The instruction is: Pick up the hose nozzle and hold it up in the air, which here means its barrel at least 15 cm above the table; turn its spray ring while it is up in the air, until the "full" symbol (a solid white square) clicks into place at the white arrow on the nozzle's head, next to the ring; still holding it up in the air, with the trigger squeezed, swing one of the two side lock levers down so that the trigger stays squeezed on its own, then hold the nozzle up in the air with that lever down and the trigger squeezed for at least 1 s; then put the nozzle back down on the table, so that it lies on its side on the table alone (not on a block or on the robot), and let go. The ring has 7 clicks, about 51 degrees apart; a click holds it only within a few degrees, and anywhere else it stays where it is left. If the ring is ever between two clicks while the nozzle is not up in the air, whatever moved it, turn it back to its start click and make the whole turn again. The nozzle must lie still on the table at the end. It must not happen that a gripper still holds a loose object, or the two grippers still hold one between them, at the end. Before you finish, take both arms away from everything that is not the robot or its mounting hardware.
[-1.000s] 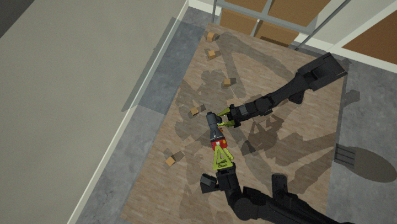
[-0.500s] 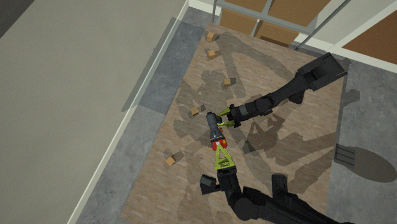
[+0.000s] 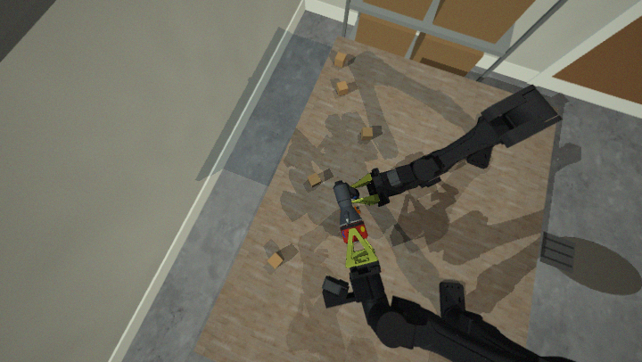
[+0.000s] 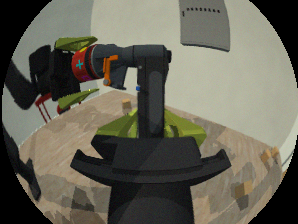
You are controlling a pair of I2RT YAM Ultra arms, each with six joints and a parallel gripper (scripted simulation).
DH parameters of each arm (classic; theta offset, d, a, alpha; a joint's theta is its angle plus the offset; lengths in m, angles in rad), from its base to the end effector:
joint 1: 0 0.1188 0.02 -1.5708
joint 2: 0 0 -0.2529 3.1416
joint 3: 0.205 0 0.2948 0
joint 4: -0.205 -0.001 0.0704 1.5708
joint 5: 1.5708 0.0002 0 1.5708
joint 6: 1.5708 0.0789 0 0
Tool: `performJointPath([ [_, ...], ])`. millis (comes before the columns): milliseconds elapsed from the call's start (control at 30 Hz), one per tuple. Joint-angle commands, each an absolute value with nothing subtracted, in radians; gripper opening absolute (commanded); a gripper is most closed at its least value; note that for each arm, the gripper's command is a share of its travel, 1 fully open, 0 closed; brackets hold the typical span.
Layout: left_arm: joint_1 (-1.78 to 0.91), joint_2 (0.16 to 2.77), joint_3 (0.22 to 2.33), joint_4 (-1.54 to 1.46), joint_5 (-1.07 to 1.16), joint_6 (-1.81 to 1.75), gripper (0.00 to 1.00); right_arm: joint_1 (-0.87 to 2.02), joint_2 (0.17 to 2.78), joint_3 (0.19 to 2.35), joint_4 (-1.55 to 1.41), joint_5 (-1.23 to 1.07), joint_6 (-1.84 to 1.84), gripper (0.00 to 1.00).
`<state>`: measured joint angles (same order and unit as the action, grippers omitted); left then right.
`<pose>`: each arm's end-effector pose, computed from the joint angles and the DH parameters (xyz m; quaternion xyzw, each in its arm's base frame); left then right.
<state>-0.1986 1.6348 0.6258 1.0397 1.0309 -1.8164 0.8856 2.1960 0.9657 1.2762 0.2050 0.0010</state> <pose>0.3316 -0.1347 0.1621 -0.1940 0.6742 -0.7113 0.0434 0.3081 0.3532 0.0784 -0.2272 0.6526 0.2447 0.6801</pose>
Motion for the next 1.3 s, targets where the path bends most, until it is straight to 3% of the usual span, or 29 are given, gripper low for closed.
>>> performJointPath([
  [0, -0.206, 1.605, 0.665, 1.065, 1.026, -1.803, 0.00, 0.879, 2.140, 1.006, 1.359, 0.204, 0.007, 0.35],
  [700, -0.208, 1.649, 0.668, 1.062, 1.021, -1.946, 0.00, 0.879, 2.140, 1.006, 1.359, 0.204, 0.007, 0.35],
  [733, -0.205, 1.608, 0.667, 1.062, 1.022, -1.909, 0.87, 0.879, 2.140, 1.006, 1.359, 0.203, 0.007, 0.35],
  [1267, -0.206, 1.601, 0.667, 1.062, 1.026, -1.901, 0.87, 0.879, 2.140, 1.006, 1.359, 0.205, 0.007, 0.35],
])
